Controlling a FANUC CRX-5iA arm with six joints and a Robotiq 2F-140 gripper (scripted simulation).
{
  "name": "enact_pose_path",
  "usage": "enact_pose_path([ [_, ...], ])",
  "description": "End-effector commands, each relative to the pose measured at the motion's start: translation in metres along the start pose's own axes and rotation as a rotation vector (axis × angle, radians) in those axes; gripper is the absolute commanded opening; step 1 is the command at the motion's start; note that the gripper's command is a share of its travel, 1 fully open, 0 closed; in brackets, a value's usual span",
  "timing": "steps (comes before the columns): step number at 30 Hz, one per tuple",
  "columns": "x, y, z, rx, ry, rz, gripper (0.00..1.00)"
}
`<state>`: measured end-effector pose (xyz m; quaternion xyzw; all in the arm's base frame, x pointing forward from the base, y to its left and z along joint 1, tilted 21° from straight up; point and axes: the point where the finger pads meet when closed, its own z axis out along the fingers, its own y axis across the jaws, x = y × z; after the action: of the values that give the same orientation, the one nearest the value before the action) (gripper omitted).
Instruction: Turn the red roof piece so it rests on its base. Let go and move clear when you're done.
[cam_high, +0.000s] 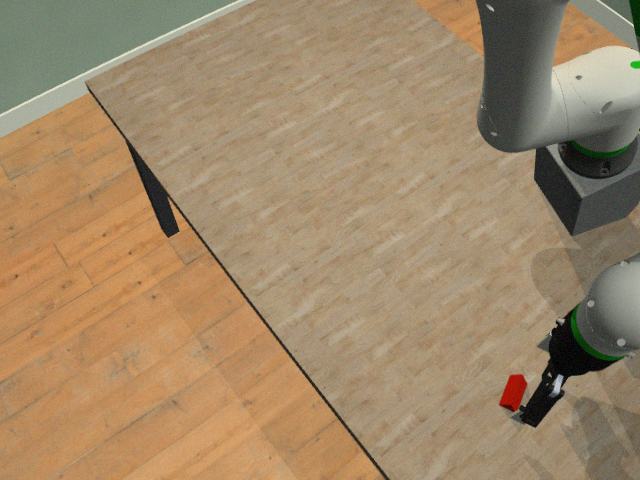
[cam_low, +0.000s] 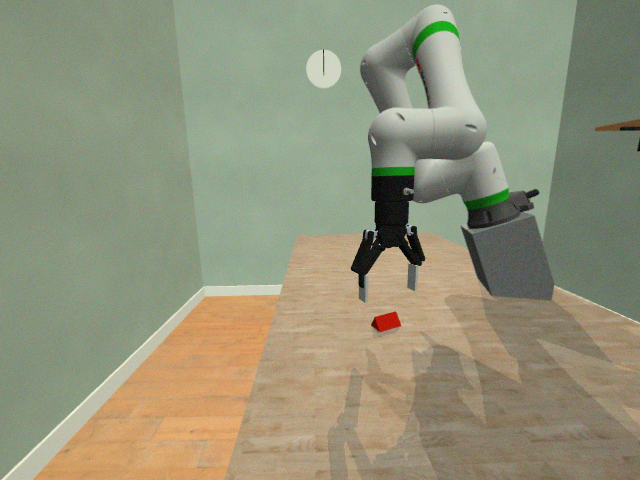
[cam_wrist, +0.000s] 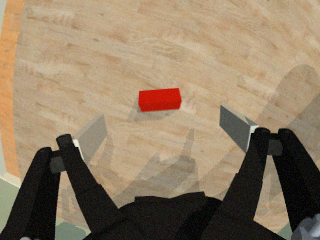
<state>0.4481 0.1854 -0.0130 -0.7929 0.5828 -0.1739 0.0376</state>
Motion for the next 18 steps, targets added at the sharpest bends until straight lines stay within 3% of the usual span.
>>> enact_pose_path([
  [1,0.000,-0.002,0.005,0.004,0.003,0.002,1.00],
  [11,0.000,-0.002,0.006,0.004,0.003,0.002,1.00],
  [18,0.000,-0.002,0.036,0.004,0.003,0.002,1.00],
])
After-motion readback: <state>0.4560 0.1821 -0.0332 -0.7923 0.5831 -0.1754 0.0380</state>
